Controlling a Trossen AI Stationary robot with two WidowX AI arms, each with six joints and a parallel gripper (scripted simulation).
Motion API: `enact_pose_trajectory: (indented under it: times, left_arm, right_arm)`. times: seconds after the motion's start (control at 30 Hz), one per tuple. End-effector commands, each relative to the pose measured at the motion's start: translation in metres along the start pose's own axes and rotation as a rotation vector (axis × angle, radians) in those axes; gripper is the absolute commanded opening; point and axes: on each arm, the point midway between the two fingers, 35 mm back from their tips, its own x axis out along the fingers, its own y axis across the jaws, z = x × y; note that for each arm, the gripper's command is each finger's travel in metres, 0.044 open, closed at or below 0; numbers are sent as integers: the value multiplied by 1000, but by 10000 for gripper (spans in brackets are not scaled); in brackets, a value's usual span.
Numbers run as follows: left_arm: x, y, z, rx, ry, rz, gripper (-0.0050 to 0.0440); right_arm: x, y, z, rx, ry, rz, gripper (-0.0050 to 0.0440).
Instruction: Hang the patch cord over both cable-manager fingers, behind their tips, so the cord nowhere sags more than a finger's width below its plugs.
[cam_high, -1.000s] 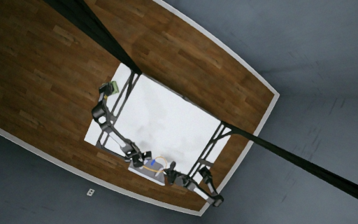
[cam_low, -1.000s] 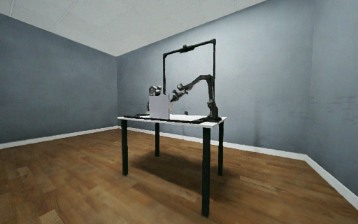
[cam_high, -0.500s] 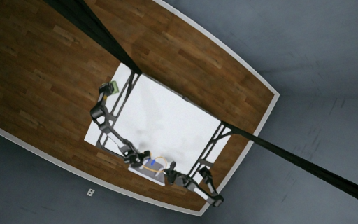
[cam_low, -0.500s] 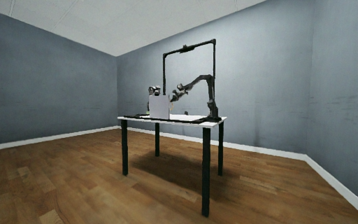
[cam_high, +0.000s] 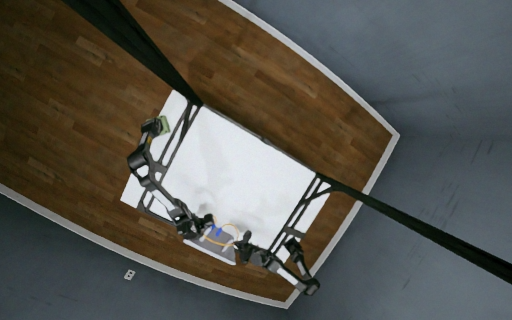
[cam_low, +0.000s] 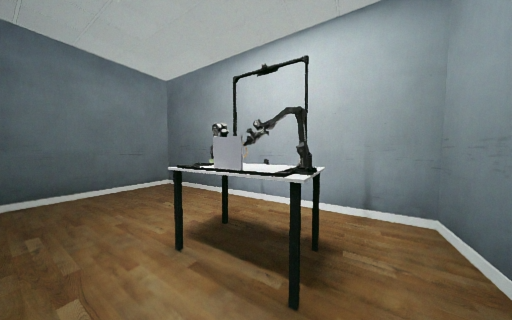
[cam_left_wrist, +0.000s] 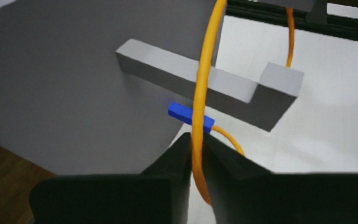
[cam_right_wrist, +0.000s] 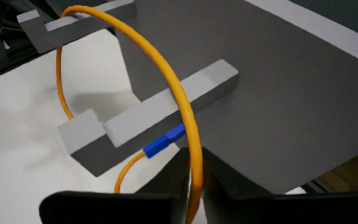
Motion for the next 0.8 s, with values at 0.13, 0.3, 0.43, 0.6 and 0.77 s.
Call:
enact_pose_trajectory:
  times: [0.13, 0.3, 0.43, 0.6, 0.77]
  left_arm:
    - [-7, 0, 11, -13, -27, -9, 25]
    - [-7, 0, 11, -13, -27, -9, 25]
    - [-7, 0, 11, -13, -27, -9, 25]
    - [-7, 0, 11, -13, -27, -9, 25]
    - [-7, 0, 11, -13, -27, -9, 25]
  right_arm:
    - [-14, -3, 15, -23, -47, 39, 25]
    - [-13, -4, 13, -41, -52, 60, 25]
    - [-13, -4, 13, -53, -57, 75, 25]
    - [-12, -4, 13, -62, -59, 85, 25]
    - [-12, -5, 13, -73, -64, 97, 25]
